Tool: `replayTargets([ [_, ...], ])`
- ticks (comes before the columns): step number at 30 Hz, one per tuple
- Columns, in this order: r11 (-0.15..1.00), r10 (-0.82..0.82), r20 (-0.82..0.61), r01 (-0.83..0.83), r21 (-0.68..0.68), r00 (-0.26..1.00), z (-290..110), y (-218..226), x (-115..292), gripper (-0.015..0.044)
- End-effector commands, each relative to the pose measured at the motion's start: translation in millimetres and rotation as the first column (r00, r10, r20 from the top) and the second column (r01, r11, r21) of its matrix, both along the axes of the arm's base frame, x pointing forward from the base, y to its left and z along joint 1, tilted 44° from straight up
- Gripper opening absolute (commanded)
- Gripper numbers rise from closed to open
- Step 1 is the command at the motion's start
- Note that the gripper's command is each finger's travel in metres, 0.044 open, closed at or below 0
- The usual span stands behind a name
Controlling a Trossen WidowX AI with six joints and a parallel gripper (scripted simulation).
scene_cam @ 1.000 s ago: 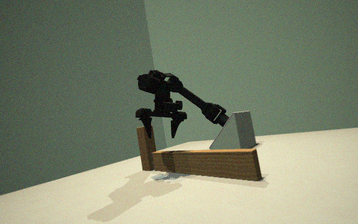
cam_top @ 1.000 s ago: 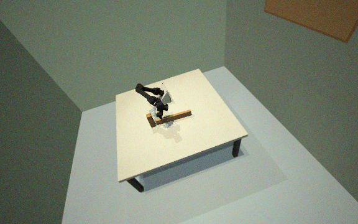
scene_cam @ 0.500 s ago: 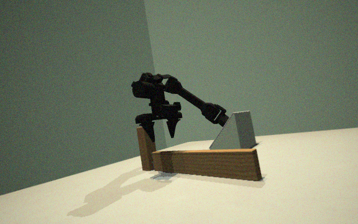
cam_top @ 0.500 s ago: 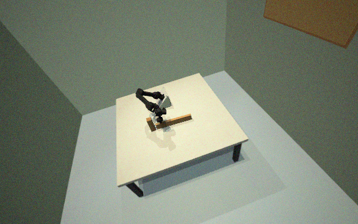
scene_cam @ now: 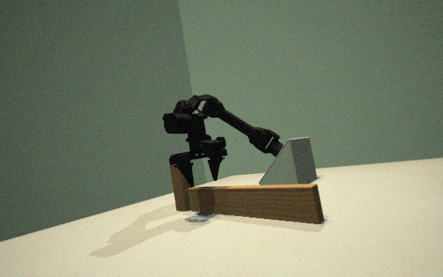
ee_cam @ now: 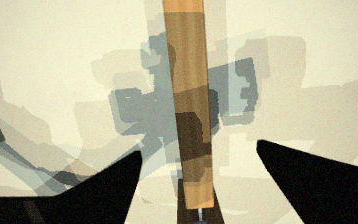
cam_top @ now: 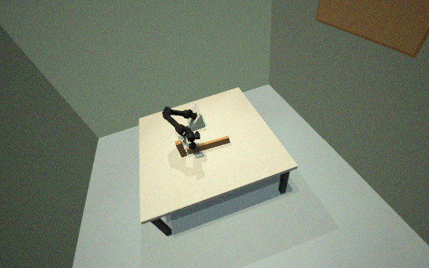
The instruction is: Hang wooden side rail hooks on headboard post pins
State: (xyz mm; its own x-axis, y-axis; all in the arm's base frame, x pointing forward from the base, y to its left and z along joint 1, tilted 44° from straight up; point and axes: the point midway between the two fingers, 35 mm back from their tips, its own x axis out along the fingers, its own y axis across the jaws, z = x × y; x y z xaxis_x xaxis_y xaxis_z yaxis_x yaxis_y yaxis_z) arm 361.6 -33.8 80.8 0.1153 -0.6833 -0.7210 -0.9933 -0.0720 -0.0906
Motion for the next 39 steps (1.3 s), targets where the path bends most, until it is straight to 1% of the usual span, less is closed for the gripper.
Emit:
replayTargets([
  [1, 1.000, 0.001, -0.005, -0.001, -0.003, 1.000, -4.7, -4.4, 0.2, 0.0440],
  [38, 1.000, 0.001, -0.004, -0.001, -0.007, 1.000, -44.7, -44.0, 5.5, 0.0440],
  [39, 1.000, 0.001, -0.004, -0.001, -0.007, 1.000, -44.7, -44.0, 5.5, 0.0414],
])
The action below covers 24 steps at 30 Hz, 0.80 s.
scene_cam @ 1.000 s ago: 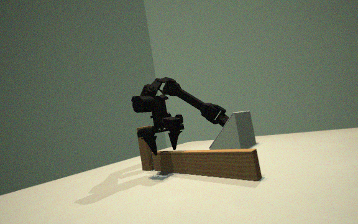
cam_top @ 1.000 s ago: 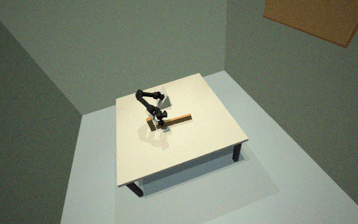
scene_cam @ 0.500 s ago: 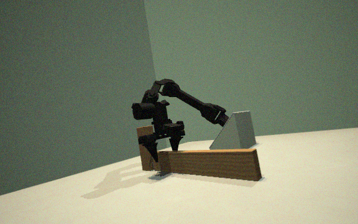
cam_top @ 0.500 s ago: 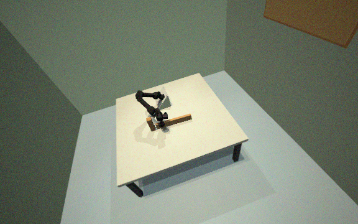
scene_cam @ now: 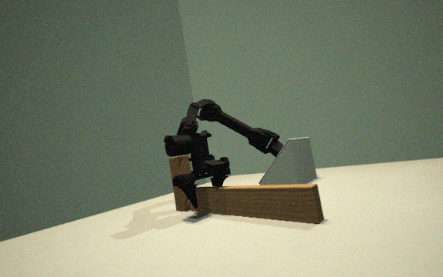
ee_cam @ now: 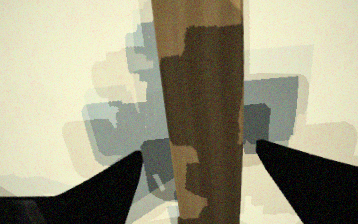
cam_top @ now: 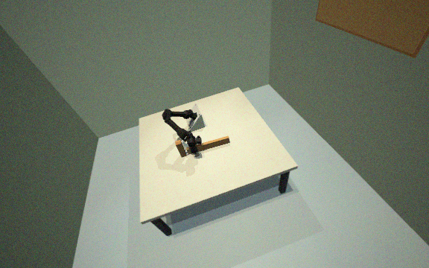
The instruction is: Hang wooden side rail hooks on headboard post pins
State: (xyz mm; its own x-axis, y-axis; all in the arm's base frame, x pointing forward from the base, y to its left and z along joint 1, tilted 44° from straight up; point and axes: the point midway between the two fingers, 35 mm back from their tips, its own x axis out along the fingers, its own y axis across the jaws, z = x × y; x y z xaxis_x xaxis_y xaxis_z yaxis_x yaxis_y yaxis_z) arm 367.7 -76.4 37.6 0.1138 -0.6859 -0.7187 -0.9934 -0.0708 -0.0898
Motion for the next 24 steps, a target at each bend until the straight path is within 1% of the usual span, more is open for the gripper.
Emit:
replayTargets([
  [1, 1.000, 0.003, -0.004, -0.003, -0.003, 1.000, -1.5, -1.4, -0.6, 0.0387],
  [11, 1.000, 0.003, -0.004, -0.003, -0.003, 1.000, -1.5, -1.4, -0.6, 0.0125],
  [16, 1.000, 0.003, -0.004, -0.003, -0.003, 1.000, -1.5, -1.4, -0.6, 0.0092],
  [19, 1.000, 0.003, -0.004, -0.003, -0.003, 1.000, -1.5, -1.4, -0.6, 0.0013],
  [20, 1.000, 0.003, -0.004, -0.003, -0.003, 1.000, -1.5, -1.4, -0.6, 0.0000],
  [24, 1.000, 0.003, -0.004, -0.003, -0.003, 1.000, -1.5, -1.4, -0.6, 0.0000],
])
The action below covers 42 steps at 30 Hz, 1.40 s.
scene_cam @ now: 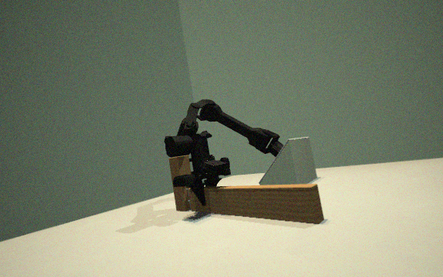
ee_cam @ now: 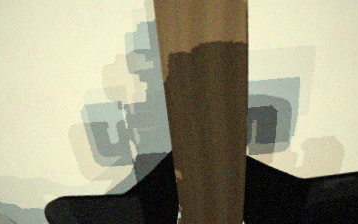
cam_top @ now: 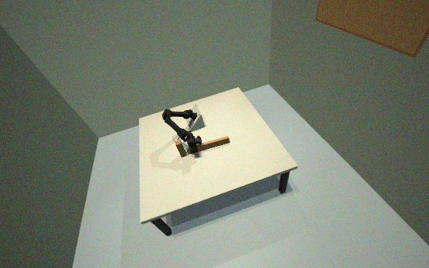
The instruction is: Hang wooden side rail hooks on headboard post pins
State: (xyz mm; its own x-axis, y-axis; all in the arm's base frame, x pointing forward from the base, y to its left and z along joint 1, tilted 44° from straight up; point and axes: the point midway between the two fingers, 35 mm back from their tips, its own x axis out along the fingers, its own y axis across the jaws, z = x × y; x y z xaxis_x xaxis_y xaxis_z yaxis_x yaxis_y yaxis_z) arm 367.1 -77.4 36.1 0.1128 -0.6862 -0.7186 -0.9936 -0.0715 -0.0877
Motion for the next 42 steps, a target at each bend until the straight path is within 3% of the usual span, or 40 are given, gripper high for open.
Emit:
replayTargets([
  [1, 1.000, 0.002, -0.002, -0.002, -0.003, 1.000, 0.0, -0.4, 0.0, 0.0000],
  [42, 0.999, 0.052, -0.050, -0.052, -0.009, 0.997, 1.2, 0.2, -6.1, 0.0000],
])
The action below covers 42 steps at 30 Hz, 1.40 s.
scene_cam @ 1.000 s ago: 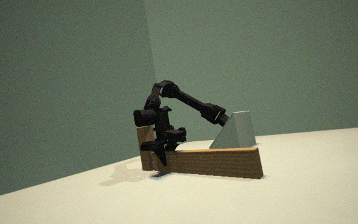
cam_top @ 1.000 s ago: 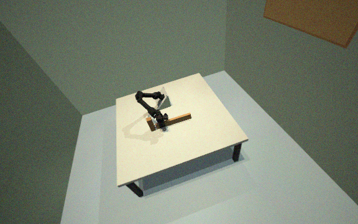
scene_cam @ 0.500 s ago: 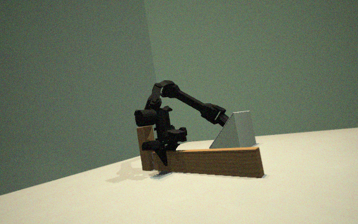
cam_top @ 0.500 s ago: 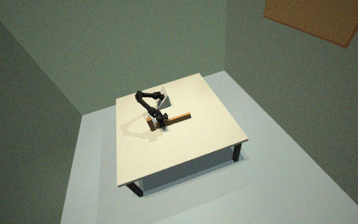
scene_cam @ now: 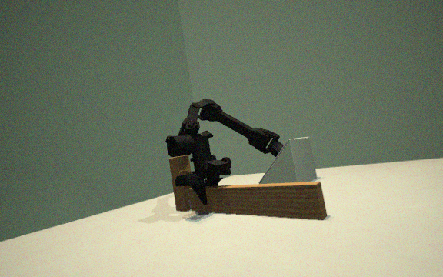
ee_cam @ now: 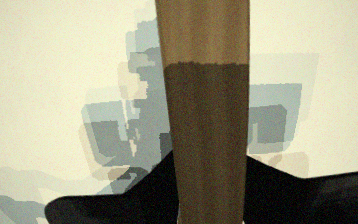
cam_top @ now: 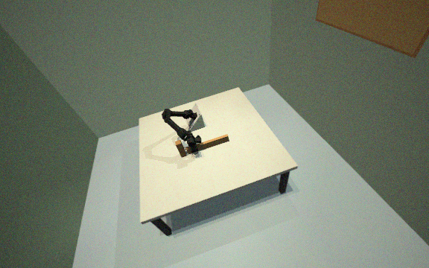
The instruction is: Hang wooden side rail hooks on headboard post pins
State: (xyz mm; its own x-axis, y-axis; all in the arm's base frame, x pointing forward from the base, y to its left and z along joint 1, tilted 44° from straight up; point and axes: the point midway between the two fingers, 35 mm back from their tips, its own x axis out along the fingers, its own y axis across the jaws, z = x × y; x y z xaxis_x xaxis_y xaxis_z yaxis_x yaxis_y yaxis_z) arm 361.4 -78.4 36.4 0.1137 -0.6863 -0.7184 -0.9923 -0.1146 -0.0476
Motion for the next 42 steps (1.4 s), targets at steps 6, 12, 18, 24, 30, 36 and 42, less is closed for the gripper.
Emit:
replayTargets([
  [6, 1.000, 0.009, -0.010, -0.009, -0.004, 1.000, 1.5, 1.9, -0.6, 0.0000],
  [12, 1.000, 0.009, -0.010, -0.009, -0.004, 1.000, 2.3, 2.6, -0.7, 0.0000],
  [18, 1.000, 0.009, -0.010, -0.009, -0.004, 1.000, 3.0, 3.3, -0.8, 0.0000],
  [24, 1.000, 0.009, -0.010, -0.009, -0.004, 1.000, 3.7, 4.0, -0.9, 0.0000],
  [30, 1.000, 0.009, -0.010, -0.009, -0.004, 1.000, 4.4, 4.7, -1.0, 0.0000],
  [36, 1.000, 0.009, -0.010, -0.009, -0.004, 1.000, 5.1, 5.4, -1.1, 0.0000],
  [42, 1.000, 0.009, -0.010, -0.009, -0.004, 1.000, 5.8, 6.1, -1.2, 0.0000],
])
